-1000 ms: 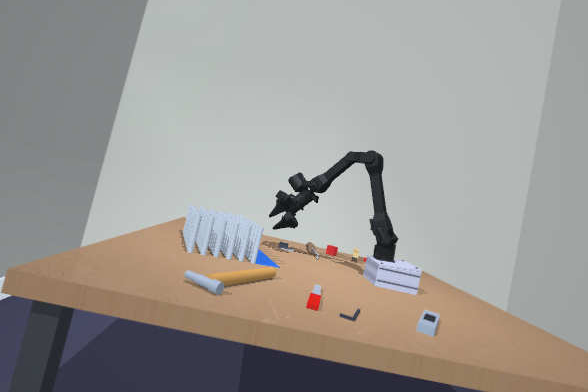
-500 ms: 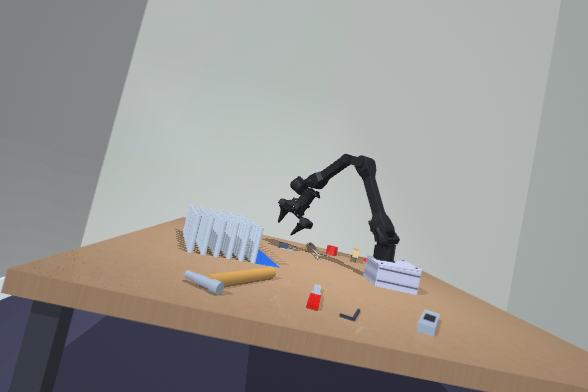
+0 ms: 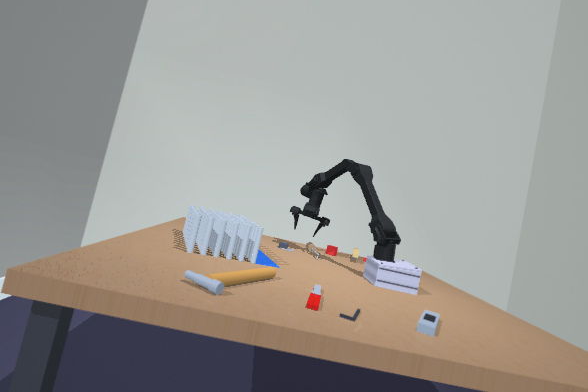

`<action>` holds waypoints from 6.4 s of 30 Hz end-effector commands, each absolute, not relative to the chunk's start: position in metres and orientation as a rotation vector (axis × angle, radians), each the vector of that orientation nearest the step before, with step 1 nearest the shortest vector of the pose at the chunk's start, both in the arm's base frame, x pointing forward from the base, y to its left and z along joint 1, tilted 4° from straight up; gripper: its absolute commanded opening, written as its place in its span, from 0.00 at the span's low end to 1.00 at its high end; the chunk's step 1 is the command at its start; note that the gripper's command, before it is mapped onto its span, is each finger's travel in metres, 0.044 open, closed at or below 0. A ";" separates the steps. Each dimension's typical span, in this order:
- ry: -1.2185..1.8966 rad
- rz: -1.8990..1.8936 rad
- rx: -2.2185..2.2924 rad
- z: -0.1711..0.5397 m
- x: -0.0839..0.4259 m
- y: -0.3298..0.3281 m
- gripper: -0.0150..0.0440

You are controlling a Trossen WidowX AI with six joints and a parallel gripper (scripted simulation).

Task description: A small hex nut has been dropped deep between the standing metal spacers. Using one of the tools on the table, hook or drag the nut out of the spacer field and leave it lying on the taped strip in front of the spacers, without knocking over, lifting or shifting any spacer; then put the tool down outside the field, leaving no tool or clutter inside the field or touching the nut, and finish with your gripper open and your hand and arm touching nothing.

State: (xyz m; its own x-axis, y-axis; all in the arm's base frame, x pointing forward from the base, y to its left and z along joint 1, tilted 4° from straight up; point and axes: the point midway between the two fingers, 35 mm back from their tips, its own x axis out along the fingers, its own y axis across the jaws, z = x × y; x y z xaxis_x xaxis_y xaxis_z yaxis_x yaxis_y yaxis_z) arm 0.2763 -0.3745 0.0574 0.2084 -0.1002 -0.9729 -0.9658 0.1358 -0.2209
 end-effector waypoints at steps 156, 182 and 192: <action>1.316 0.820 -0.930 0.010 0.219 -0.372 0.25; 1.310 0.821 -0.938 -0.020 0.222 -0.372 0.30; 1.310 0.821 -0.938 -0.020 0.222 -0.372 0.74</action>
State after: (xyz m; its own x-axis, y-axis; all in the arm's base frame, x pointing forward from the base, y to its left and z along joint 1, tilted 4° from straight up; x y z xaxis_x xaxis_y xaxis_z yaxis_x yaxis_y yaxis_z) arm 0.2216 -0.3718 -0.0198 0.0975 -0.0236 -0.9950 -0.9055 0.4128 -0.0985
